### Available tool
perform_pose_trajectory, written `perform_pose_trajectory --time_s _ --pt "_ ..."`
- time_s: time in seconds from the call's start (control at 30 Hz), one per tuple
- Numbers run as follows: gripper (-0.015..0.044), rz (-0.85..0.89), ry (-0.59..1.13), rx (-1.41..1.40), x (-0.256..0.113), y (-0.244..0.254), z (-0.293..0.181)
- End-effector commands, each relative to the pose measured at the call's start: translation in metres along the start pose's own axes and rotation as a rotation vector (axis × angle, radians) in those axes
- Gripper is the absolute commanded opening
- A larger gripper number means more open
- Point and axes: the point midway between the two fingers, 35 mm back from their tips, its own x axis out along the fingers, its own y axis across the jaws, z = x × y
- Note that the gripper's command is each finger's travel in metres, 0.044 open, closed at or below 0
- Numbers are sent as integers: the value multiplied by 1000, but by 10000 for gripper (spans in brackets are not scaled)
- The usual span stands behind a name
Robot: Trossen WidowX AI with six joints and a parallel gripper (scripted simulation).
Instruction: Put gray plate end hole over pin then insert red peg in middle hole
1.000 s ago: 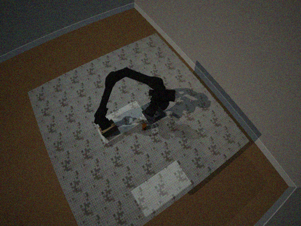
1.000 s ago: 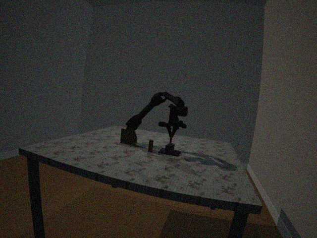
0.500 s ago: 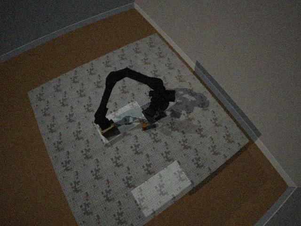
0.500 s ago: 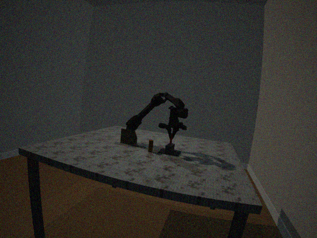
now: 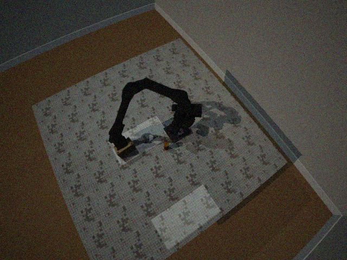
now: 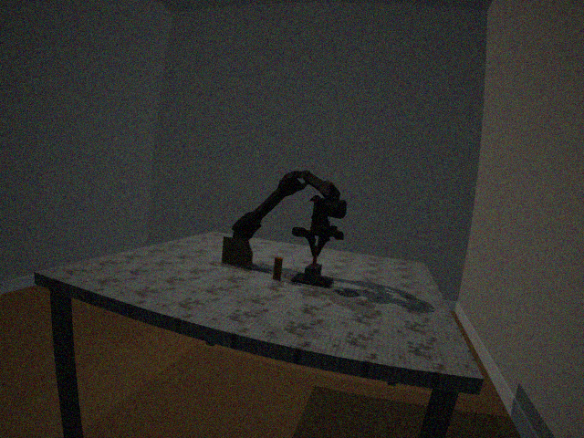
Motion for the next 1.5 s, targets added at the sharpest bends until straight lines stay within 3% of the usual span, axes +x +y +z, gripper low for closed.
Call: perform_pose_trajectory --time_s 0.0,0.2,0.4,1.47 --pt "0 0 0 0 0 0 0" --pt "0 0 0 0 0 0 0" --pt "150 0 0 0 0 0 0" --pt "150 4 2 11 -12 -3 -2"
